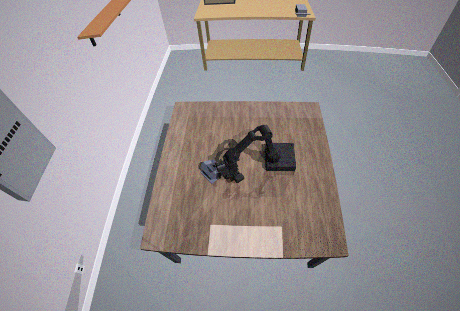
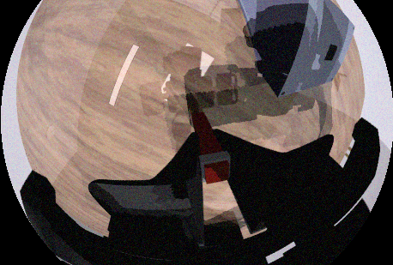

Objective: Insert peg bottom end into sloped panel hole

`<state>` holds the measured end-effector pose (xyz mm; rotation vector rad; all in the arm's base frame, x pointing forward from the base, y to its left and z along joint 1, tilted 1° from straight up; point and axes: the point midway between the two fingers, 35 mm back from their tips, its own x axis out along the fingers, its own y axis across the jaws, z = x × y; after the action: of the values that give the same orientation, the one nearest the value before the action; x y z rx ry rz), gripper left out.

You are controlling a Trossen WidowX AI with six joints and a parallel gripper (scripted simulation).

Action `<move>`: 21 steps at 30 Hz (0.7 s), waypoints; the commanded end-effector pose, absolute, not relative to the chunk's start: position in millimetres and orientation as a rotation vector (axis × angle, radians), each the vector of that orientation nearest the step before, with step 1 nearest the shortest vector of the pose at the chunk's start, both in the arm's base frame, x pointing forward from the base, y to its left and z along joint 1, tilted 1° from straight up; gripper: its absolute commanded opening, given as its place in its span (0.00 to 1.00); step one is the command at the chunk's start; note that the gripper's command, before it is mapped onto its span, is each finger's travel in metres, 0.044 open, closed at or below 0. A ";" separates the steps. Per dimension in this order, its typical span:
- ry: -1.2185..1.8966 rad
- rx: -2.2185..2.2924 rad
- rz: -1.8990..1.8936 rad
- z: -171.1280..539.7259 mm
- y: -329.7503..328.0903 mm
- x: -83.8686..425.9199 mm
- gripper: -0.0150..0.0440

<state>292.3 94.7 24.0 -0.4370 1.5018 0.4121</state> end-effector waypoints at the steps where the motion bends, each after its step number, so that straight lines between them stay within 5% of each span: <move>1: 1.493 -0.435 0.412 35.7 95.6 294.6 0.25; 21: 1.498 -0.427 0.415 101.5 94.2 294.3 0.25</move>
<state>294.8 94.6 98.3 -0.4335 1.5011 0.4100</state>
